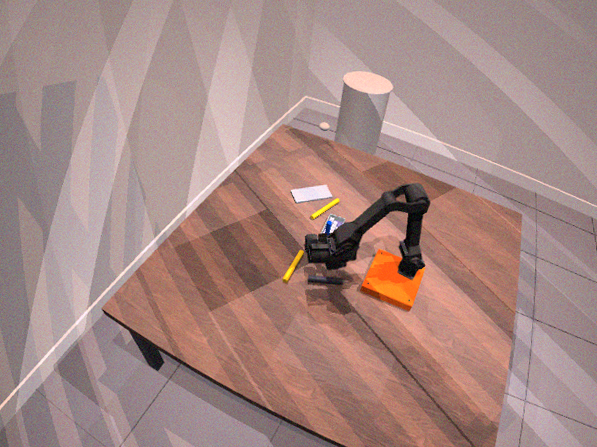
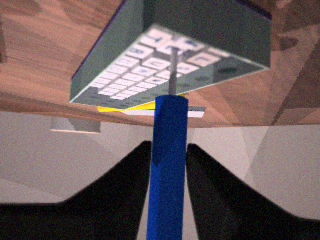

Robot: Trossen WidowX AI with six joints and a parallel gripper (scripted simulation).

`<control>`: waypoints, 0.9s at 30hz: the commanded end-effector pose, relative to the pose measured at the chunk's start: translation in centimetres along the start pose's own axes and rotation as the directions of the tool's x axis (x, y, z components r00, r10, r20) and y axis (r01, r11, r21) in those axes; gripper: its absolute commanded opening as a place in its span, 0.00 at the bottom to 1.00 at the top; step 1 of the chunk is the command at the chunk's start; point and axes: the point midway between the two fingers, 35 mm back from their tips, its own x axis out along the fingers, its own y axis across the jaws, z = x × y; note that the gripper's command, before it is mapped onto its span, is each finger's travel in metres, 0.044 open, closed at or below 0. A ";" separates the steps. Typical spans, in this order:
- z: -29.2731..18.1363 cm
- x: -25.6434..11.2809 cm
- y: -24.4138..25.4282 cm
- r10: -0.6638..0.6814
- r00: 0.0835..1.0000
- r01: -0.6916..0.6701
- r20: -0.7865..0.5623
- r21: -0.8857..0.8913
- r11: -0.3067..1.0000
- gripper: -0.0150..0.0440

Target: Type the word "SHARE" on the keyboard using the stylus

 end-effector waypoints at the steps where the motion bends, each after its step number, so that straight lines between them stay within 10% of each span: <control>1: 0.0 0.0 0.1 0.003 1.000 -0.003 -0.003 -0.005 1.000 0.39; 27: -3.0 -1.7 0.0 0.003 1.000 -0.003 0.000 -0.004 1.000 0.39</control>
